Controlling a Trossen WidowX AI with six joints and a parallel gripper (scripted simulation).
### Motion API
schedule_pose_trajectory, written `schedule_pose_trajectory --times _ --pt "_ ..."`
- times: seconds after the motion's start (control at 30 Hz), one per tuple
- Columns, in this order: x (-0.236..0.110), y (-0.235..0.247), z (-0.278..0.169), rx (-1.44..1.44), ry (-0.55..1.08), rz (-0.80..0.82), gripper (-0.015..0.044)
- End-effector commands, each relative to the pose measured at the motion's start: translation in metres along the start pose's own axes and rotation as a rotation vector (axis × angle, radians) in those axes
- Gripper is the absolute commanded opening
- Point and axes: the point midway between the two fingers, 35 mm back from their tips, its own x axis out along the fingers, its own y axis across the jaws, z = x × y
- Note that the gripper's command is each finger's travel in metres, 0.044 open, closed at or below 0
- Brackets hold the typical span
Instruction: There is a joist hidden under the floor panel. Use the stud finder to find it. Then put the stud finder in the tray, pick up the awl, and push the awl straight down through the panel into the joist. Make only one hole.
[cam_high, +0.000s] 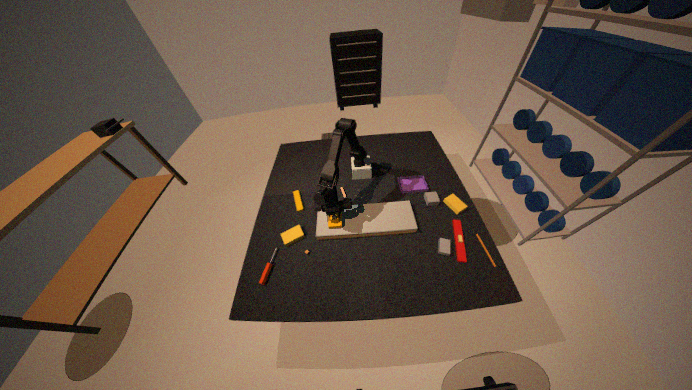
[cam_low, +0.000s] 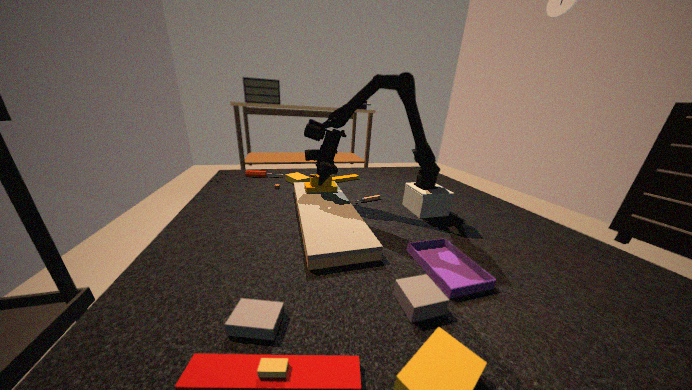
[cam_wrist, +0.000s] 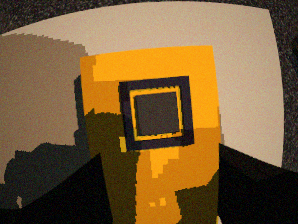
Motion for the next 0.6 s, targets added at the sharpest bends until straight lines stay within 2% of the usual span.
schedule_pose_trajectory --times 0.0,0.57 --pt "0.001 0.009 -0.001 0.004 0.002 0.006 0.0000" --pt "0.001 0.041 -0.001 0.005 0.002 0.009 0.0000"
